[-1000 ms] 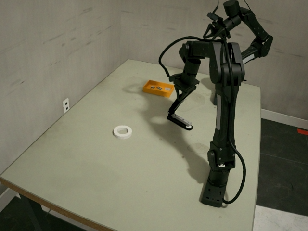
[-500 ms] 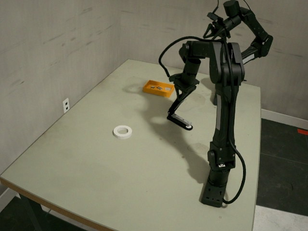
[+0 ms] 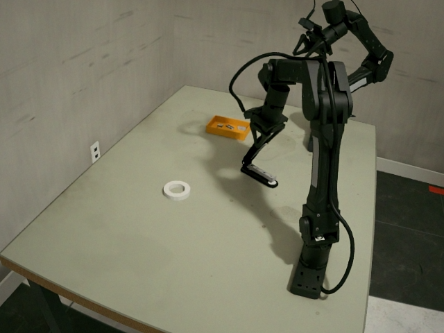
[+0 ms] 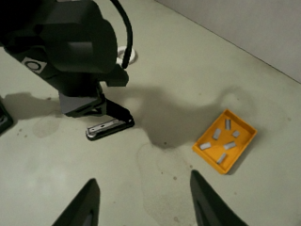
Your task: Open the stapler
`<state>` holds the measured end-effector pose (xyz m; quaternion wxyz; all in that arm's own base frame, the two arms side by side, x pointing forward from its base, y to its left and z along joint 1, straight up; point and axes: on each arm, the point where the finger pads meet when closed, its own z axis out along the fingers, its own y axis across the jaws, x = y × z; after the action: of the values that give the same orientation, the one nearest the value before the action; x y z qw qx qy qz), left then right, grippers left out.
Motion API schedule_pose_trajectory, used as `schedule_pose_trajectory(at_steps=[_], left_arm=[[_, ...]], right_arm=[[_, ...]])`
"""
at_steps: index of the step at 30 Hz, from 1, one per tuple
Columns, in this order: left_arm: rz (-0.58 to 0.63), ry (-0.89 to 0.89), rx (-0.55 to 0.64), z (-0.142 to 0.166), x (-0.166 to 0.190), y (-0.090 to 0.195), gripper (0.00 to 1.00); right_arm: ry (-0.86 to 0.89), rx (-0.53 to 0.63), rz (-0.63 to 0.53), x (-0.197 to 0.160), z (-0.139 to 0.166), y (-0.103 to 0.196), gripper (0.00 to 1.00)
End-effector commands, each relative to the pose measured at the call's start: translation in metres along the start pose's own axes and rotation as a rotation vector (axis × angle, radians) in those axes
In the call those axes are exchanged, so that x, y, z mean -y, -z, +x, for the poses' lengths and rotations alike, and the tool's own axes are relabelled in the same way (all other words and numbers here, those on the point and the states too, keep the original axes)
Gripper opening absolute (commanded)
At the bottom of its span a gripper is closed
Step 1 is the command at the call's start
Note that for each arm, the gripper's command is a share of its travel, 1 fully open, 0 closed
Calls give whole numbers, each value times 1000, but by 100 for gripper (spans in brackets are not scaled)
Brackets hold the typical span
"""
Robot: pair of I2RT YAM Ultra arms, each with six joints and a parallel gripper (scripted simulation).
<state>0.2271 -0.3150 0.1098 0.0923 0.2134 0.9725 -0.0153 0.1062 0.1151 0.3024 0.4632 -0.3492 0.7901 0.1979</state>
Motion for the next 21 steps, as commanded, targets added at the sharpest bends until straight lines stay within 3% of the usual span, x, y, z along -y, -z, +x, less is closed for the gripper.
schedule_pose_trajectory(at_steps=[1, 16, 21], left_arm=[[23, 3, 32, -8, -1, 17, 46], [27, 4, 53, -8, 5, 39, 46], [30, 6, 64, -8, 6, 67, 46]], right_arm=[[12, 39, -12, -2, -6, 13, 57], [12, 39, -12, -2, -6, 13, 57], [12, 39, -12, -2, -6, 13, 57]])
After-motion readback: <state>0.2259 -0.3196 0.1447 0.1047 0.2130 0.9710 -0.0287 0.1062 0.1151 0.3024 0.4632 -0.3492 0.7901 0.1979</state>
